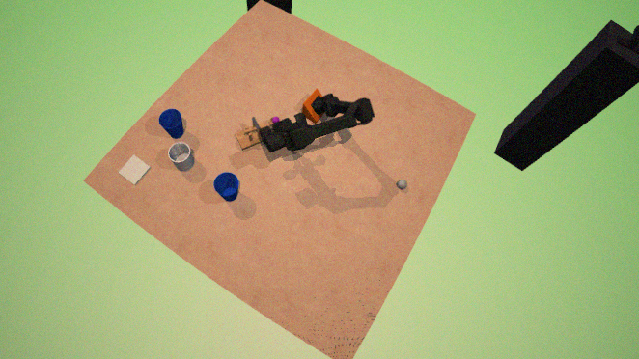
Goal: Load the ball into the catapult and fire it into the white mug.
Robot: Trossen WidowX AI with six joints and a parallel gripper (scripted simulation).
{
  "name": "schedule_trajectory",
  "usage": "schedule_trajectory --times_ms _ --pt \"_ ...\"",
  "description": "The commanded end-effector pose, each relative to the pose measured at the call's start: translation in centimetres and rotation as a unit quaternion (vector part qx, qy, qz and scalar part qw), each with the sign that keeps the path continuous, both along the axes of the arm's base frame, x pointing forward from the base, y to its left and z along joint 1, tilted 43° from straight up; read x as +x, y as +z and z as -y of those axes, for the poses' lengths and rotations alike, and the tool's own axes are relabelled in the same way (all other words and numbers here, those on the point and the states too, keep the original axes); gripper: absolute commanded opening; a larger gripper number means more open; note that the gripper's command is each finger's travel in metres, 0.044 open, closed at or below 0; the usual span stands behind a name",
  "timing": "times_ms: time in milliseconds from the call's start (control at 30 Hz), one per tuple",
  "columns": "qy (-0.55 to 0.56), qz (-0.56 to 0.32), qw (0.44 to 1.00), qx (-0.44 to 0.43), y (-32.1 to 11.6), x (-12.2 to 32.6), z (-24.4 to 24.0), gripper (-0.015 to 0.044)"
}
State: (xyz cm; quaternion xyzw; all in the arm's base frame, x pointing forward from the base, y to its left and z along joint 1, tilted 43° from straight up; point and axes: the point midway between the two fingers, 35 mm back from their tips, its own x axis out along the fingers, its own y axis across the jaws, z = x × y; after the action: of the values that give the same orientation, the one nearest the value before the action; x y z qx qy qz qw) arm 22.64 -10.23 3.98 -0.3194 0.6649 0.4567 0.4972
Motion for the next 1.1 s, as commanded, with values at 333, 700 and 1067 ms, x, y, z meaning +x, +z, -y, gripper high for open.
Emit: schedule_trajectory --times_ms 333,700,1067 --pt "-0.002 -0.003 1.0 0.003 -2.0 0.2 -1.7 0.0" --pt "-0.002 -0.003 1.0 0.004 -3.4 0.2 -2.9 0.0" --pt "-0.002 -0.003 1.0 0.004 -4.7 0.1 -4.2 0.0"
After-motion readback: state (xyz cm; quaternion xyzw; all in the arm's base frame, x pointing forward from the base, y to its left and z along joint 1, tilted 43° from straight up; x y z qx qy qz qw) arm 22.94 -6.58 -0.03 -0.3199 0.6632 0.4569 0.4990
